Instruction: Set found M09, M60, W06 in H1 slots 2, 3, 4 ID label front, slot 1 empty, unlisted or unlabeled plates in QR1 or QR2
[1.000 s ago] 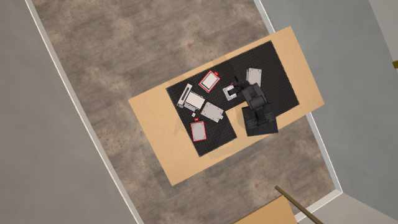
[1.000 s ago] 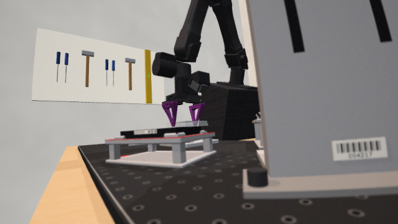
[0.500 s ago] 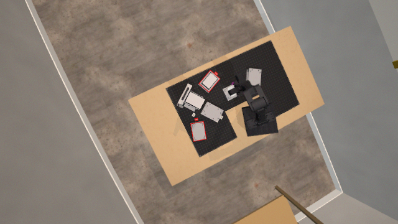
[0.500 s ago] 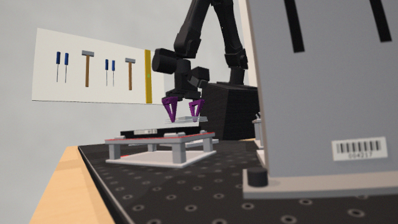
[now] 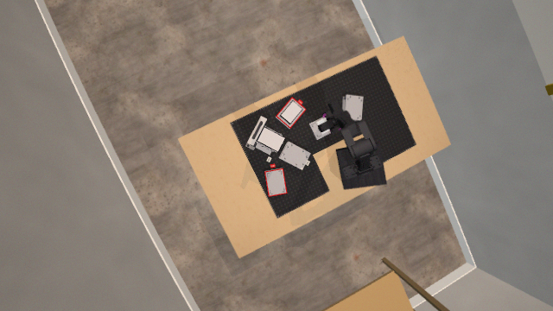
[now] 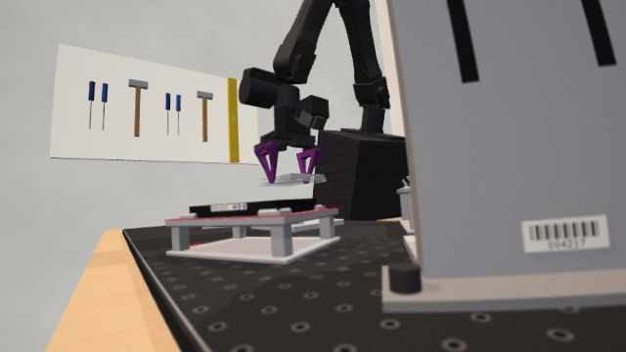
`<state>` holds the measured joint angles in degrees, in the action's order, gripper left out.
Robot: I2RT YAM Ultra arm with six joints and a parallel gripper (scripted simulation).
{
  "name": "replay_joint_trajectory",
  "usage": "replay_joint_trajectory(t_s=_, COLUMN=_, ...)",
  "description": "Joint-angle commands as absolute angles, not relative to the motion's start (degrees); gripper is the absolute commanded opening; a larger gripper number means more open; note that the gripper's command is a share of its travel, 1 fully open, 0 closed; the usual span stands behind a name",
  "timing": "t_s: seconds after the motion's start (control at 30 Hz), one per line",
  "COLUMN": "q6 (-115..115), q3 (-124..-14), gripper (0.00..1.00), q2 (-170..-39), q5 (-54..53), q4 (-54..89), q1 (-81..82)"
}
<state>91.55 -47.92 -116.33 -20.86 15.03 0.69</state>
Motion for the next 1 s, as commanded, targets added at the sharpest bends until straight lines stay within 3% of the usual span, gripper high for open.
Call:
replay_joint_trajectory(t_s=0.0, q6=92.33, q3=-48.21, gripper=0.86, q2=-114.62, q5=-21.33, q4=18.26, q1=-0.21)
replay_joint_trajectory(t_s=0.97, q6=97.45, q3=-51.72, gripper=0.86, q2=-103.58, q5=-21.68, q4=34.65, q1=-4.99)
